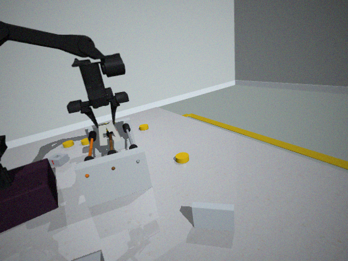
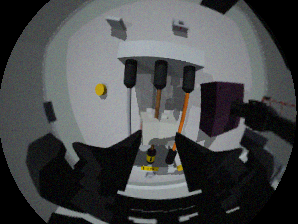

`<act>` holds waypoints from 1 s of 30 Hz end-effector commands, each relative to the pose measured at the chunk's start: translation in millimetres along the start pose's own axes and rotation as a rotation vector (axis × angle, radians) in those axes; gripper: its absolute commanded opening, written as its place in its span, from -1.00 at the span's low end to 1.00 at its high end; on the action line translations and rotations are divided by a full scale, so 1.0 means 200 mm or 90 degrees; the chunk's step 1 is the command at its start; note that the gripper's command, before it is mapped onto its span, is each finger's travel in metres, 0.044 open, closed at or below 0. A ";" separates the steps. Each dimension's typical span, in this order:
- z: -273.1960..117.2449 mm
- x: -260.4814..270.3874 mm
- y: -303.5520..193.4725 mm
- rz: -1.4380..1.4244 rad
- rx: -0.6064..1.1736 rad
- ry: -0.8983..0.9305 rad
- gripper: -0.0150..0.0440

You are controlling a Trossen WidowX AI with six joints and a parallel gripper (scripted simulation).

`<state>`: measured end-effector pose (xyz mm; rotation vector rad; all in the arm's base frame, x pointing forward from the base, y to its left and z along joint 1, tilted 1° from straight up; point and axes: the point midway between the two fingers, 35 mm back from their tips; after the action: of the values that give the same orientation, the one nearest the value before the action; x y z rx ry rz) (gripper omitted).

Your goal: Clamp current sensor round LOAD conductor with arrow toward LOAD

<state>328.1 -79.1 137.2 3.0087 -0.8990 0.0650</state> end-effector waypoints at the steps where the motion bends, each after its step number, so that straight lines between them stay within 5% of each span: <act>1: 0.03 0.00 0.00 0.005 0.003 -0.001 -0.49; 30: 0.22 0.00 0.00 0.001 0.000 -0.002 -0.49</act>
<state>329.2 -79.2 92.6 3.0087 -0.9028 0.0584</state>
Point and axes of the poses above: the point midway between the two fingers, 35 mm back from their tips, its own z axis out along the fingers, its own x axis across the jaws, y = z × x, and after that the axes turned 10 degrees about z, right-handed
